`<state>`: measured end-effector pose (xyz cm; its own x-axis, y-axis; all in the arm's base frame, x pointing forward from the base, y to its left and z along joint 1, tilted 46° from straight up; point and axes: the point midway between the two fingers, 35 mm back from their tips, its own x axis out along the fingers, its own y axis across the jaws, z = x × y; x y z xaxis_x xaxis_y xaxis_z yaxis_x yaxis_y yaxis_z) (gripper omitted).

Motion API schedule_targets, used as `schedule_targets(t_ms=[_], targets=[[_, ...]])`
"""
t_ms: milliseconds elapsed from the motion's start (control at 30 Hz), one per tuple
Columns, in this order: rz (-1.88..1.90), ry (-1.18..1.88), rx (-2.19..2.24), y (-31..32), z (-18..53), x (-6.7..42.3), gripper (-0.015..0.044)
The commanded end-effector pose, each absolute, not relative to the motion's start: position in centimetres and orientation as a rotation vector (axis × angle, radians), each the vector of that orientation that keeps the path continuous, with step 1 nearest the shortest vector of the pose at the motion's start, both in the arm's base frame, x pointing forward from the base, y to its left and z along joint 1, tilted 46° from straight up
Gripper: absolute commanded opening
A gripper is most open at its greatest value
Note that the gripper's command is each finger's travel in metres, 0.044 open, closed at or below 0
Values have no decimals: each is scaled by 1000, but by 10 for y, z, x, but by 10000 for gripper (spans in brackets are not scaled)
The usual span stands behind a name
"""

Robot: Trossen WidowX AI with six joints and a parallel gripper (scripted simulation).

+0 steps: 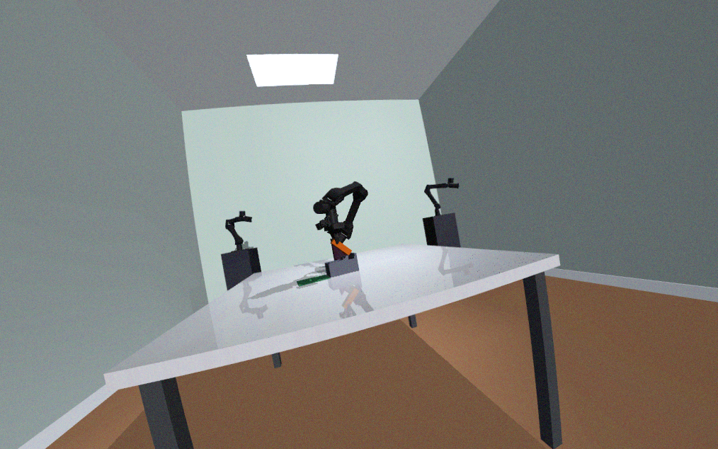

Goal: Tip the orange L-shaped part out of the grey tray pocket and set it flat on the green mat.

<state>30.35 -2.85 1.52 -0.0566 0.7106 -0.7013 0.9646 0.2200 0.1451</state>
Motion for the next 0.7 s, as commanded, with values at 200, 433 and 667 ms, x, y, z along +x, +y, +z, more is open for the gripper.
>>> schedule_targets(t_ms=[200, 433, 667], targets=[[-483, 1828, 1546, -39, 10, 306, 0], [-484, 1826, 1545, -59, -13, 312, 0], [-484, 1825, 1544, -80, -35, 318, 0]])
